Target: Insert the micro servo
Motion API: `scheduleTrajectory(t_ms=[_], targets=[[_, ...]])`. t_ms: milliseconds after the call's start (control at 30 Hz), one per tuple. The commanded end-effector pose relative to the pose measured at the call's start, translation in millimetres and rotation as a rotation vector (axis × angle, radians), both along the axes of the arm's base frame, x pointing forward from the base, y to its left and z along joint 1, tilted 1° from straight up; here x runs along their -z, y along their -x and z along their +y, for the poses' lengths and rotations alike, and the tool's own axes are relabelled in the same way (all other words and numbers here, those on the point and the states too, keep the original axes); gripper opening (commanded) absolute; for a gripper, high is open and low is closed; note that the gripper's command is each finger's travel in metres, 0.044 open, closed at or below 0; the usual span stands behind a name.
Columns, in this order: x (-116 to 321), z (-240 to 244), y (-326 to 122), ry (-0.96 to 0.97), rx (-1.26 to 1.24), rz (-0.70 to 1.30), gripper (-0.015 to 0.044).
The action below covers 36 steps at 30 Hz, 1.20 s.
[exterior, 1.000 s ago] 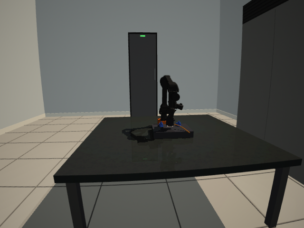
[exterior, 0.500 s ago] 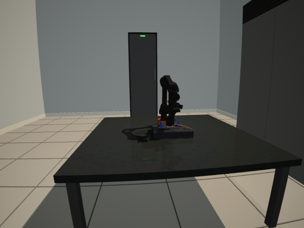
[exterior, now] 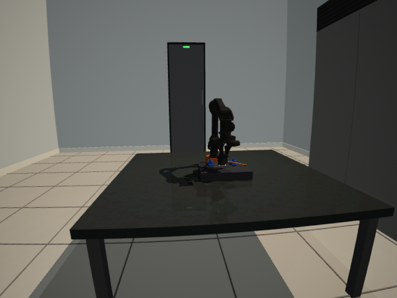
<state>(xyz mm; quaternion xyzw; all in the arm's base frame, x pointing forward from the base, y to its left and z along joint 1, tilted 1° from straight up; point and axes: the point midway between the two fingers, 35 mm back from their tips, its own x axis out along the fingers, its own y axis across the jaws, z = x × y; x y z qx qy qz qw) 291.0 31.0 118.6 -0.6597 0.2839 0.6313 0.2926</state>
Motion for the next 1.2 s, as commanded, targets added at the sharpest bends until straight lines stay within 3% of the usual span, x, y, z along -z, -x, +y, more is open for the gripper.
scheduleTrajectory(t_ms=[0, 700, 1167], targets=[[-1.4, 0.4, -0.2, 0.001, -0.117, -0.006, 0.0], [-1.4, 0.4, -0.2, 0.034, -0.84, -0.003, 0.0], [-0.2, -0.1, 25.0, 0.034, -0.863, -0.002, 0.0]])
